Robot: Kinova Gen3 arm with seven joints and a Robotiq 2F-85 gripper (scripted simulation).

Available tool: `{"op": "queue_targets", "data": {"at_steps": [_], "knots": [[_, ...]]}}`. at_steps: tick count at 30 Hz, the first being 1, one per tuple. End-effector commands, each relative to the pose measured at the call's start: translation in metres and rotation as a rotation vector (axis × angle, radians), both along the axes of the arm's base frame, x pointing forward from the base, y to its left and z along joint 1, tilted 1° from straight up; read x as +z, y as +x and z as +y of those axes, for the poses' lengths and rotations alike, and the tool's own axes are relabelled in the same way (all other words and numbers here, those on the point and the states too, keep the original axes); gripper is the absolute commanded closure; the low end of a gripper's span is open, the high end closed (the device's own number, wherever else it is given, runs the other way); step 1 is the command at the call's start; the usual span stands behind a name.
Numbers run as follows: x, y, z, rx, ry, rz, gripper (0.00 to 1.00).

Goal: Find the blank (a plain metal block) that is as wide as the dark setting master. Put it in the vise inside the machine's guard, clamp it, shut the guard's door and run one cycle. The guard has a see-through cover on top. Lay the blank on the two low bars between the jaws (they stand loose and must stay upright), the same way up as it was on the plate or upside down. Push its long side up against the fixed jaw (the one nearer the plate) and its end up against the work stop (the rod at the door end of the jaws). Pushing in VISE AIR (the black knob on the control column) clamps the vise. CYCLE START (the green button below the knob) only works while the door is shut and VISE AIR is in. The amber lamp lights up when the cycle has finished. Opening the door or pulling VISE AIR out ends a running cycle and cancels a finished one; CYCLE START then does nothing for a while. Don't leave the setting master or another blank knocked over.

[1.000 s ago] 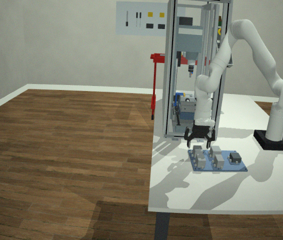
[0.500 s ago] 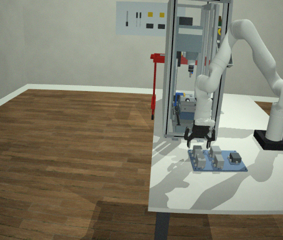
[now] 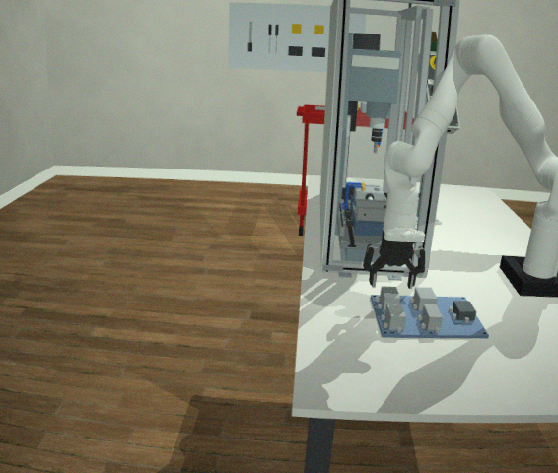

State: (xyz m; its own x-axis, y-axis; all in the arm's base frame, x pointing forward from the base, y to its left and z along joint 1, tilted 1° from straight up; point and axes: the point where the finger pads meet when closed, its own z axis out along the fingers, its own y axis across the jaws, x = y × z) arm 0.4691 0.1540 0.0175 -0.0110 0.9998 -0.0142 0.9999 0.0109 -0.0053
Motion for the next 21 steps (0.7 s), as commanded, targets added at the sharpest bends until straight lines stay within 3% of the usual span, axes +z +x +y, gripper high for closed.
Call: {"op": "queue_targets", "data": {"at_steps": [1,13,18,21], "knots": [[0.037,0.001,0.001,0.0,0.001,-0.002,0.0],[0.037,0.001,0.001,0.0,0.001,-0.002,0.0],[0.072,0.001,0.001,0.0,0.001,-0.002,0.0],[0.072,0.001,0.001,0.0,0.001,-0.002,0.0]]}}
